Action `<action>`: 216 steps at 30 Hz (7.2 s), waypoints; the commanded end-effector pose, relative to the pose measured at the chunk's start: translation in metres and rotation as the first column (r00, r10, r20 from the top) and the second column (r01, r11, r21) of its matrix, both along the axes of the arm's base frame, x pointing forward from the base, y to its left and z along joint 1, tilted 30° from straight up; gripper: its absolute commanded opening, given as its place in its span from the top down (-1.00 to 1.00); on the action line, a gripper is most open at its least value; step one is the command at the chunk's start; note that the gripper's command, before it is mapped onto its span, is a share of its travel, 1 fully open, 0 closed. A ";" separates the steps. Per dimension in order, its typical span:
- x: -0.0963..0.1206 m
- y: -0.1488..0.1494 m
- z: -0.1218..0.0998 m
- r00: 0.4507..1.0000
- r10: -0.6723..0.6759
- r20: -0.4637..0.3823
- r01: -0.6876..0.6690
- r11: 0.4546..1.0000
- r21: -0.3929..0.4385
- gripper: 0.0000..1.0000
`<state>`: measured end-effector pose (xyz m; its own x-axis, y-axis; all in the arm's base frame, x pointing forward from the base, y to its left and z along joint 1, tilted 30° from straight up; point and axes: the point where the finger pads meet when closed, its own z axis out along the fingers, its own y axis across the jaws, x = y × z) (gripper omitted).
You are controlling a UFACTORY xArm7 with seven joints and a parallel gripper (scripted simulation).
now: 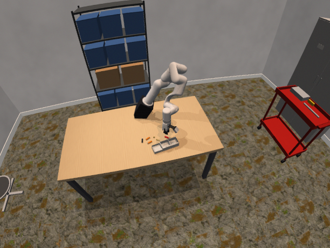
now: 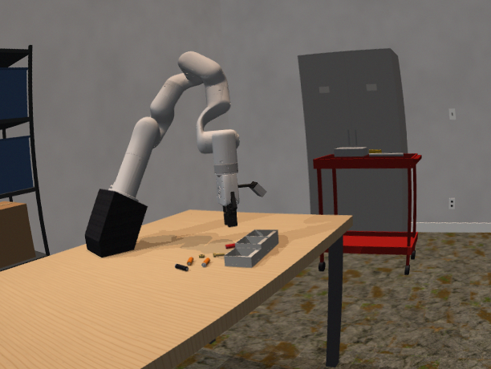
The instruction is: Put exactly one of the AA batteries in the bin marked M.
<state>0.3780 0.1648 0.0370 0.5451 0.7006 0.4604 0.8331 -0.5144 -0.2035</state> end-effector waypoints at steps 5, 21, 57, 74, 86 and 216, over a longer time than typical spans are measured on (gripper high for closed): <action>0.002 0.001 -0.002 1.000 -0.002 0.003 0.002 1.000 0.000 0.44; 0.008 0.029 -0.051 1.000 -0.002 0.002 0.002 1.000 0.000 0.44; 0.008 0.036 -0.063 1.000 -0.002 0.002 0.002 1.000 0.000 1.00; 0.008 0.036 -0.063 1.000 -0.002 0.002 0.002 1.000 0.000 1.00; 0.008 0.033 -0.058 1.000 -0.002 0.002 0.002 1.000 0.000 1.00; 0.105 -0.005 -0.056 0.665 0.662 0.345 -0.630 0.746 -0.218 1.00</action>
